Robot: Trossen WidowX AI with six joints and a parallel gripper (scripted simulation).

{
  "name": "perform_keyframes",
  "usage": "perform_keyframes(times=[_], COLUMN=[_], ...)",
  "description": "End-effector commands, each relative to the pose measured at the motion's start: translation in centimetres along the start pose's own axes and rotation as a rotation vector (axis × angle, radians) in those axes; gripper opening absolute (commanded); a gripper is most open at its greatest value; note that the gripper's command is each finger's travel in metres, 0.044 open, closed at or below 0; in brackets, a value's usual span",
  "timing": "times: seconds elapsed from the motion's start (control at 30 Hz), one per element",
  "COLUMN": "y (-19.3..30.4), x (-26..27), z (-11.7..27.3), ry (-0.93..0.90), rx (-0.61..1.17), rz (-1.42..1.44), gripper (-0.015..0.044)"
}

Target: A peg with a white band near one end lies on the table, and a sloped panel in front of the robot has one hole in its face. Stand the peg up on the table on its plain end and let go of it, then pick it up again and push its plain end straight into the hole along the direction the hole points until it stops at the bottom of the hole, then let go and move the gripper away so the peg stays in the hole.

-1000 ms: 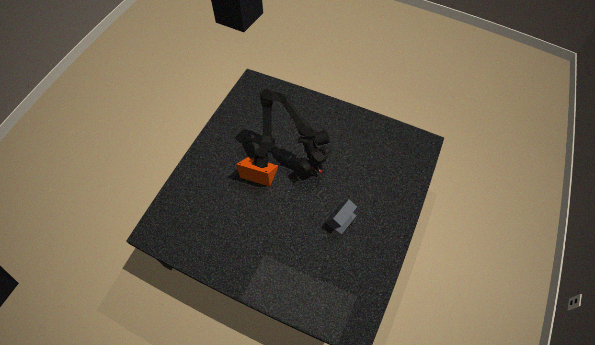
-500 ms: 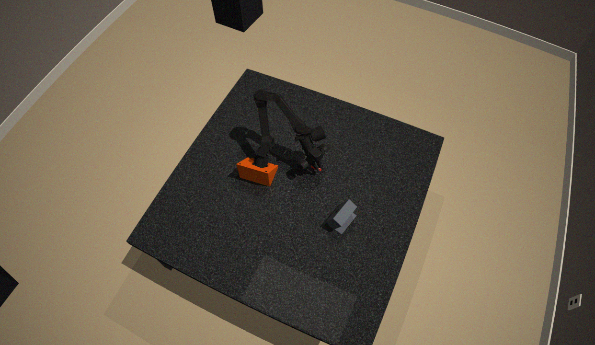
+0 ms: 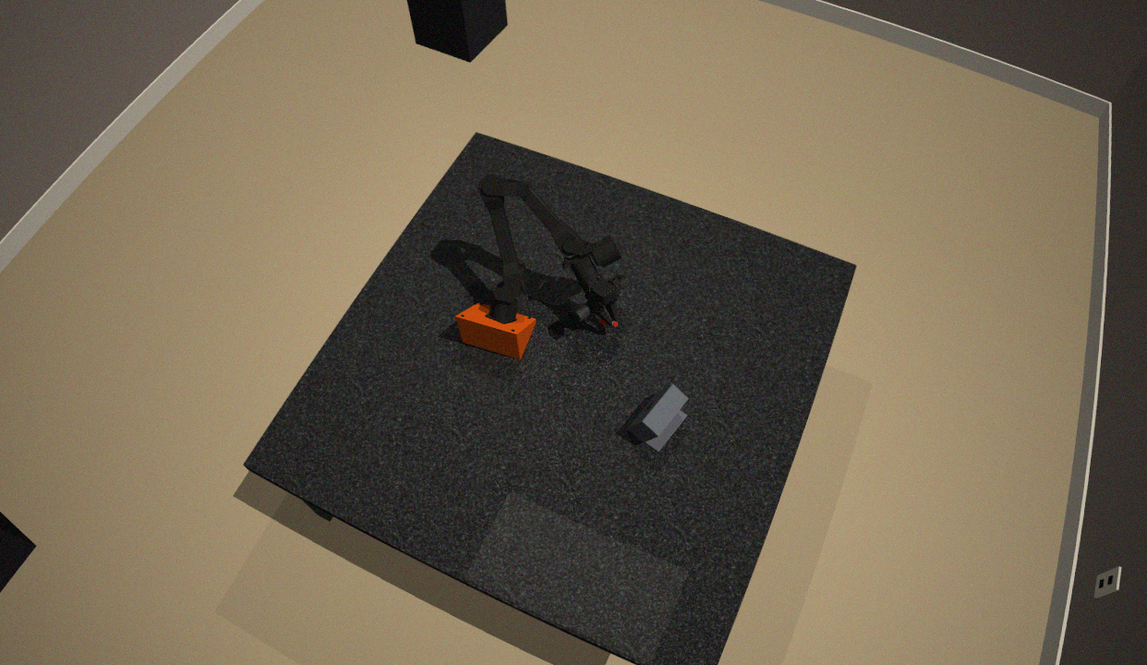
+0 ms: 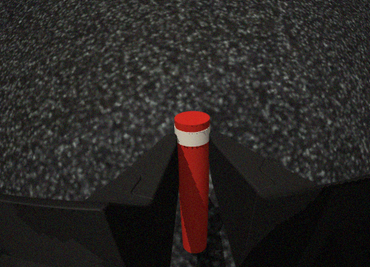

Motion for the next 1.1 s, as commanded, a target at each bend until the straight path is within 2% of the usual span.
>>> perform_keyframes(times=[0.0, 1.07], y=[0.6, 4.6], x=[-0.2, -0.6], z=[0.2, 1.4], ry=[0.001, -0.023], rx=[-0.032, -0.307], rz=[-0.004, -0.008], gripper=[0.0049, 0.0049])
Point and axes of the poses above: the point midway between the two fingers, 35 mm back from their tips, its own z axis back along the fingers, its own x axis across the jaws, y = z × x, the point moved 10 cm from there along z, back along the fingers, and after that the axes turned 5 degrees about -z, right-handed, at the moved point
